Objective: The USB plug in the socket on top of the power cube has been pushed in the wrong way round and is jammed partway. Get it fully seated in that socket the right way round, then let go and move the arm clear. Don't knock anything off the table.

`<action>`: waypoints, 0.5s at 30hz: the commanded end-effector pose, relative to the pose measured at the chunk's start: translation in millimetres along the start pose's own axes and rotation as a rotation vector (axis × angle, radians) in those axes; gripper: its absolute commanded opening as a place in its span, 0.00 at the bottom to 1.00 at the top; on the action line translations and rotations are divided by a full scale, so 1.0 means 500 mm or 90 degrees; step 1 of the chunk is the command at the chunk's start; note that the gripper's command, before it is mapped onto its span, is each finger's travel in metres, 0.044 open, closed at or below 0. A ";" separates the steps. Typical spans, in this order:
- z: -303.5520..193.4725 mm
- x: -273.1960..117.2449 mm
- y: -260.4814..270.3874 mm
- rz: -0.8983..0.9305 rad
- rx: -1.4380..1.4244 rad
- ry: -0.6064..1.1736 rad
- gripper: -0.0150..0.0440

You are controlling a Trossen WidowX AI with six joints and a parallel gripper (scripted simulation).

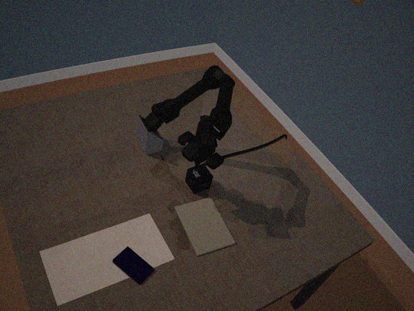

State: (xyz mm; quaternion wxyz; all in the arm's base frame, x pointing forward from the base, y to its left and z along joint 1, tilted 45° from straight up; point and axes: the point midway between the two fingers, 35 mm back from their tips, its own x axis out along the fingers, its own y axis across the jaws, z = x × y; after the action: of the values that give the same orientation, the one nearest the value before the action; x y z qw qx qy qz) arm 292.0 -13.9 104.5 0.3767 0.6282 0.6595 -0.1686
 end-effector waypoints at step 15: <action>0.001 0.000 0.000 0.000 0.179 -0.001 0.25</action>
State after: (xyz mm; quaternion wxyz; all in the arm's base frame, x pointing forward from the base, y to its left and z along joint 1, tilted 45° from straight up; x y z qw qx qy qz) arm 292.2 -13.9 104.5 0.2908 0.6727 0.6311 -0.2540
